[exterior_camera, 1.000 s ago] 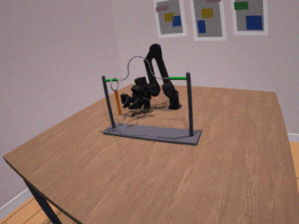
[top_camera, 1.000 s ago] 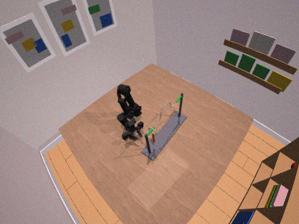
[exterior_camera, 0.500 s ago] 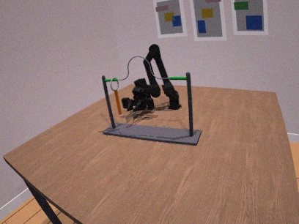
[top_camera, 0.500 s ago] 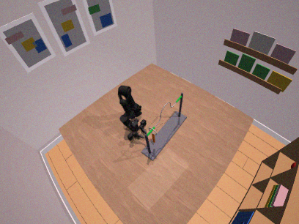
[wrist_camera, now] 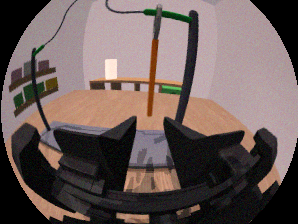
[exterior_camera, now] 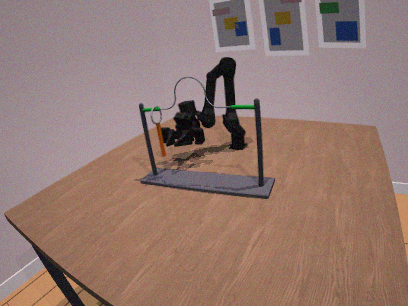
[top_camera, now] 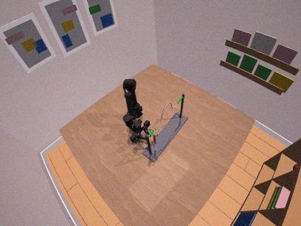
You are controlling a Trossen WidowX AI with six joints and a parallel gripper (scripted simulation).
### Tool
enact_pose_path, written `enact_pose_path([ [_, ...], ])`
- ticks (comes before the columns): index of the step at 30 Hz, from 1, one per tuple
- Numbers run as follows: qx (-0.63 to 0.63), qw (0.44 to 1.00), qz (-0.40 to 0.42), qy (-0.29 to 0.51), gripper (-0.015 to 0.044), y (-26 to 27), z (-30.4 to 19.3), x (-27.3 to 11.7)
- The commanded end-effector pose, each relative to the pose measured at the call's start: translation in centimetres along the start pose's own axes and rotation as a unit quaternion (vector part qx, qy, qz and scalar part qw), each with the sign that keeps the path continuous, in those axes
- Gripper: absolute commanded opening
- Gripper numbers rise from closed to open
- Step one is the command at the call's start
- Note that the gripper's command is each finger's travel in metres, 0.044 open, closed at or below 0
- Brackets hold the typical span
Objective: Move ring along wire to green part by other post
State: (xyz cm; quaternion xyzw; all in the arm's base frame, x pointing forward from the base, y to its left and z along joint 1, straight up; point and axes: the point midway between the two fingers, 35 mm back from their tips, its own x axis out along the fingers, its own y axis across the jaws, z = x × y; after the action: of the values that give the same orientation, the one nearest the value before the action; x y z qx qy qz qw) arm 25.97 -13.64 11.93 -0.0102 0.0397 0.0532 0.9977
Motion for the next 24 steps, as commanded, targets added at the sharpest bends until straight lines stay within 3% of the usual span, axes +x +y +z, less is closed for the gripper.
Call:
enact_pose_path([
  [1,0.002,1.000,-0.002,0.000,0.0160,-0.1,0.3,0.4],
  [24,0.001,1.000,-0.002,0.000,0.0160,-0.5,0.5,3.8],
])
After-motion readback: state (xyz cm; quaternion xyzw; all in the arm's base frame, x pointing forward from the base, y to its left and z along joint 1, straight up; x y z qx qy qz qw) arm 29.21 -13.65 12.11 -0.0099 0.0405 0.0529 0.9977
